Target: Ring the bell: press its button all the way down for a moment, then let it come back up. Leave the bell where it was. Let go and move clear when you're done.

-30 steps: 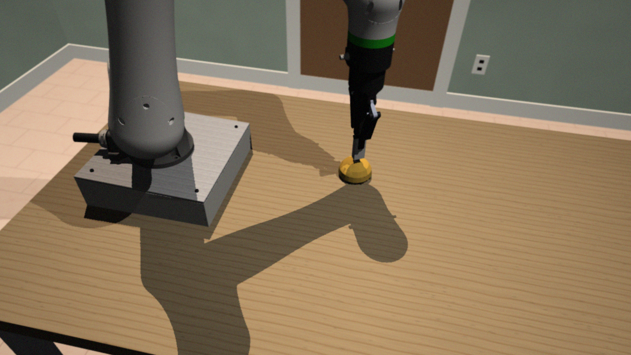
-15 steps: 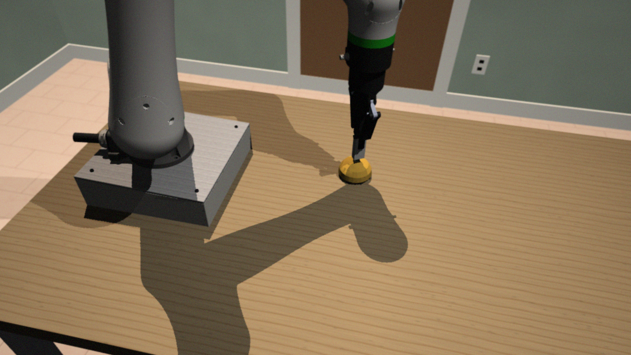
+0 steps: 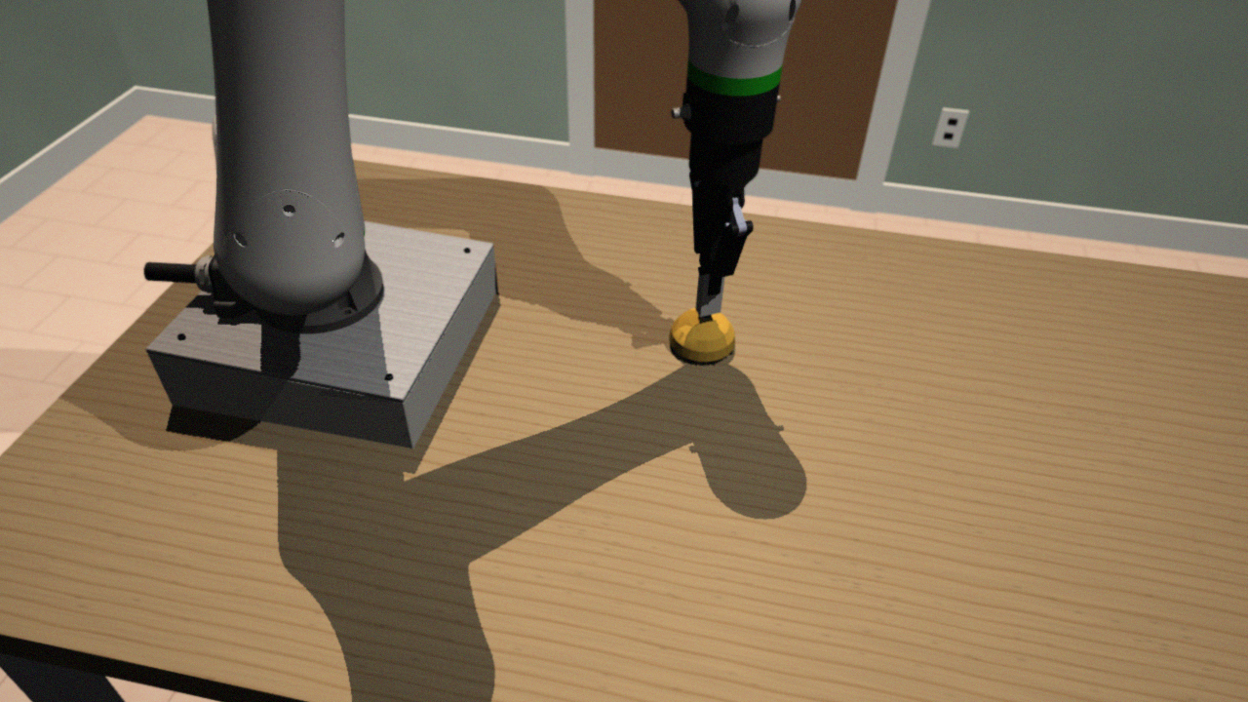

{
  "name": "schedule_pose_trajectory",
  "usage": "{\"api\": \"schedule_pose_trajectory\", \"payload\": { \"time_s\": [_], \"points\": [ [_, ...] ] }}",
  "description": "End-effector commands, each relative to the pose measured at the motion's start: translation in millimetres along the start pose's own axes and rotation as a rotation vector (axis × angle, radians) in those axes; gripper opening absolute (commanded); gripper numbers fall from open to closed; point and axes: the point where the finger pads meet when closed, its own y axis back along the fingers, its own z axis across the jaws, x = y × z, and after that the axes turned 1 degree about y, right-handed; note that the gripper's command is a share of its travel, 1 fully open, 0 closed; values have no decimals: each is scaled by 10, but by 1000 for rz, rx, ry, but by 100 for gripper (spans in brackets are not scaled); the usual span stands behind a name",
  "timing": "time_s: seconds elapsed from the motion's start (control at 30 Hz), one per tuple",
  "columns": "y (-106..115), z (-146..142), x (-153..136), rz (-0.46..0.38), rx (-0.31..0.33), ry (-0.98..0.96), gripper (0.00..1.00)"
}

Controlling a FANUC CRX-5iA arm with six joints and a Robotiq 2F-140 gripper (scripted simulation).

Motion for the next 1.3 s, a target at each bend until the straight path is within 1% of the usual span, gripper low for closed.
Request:
{"api": "schedule_pose_trajectory", "payload": {
  "time_s": [0.0, 0.37, 0.63, 0.7, 1.2, 1.27],
  "points": [
    [-5, -1, -1, 0, 0, 0, 0],
    [9, -1, -1, 0, 0, 0, 0],
    [119, -1, -1, 0, 0, 0, 0],
    [119, -1, -1, 0, 0, 0, 0],
    [523, -1, 0, 0, 0, 0, 0],
    [523, -1, 0, 0, 0, 0, 0]
  ]
}}
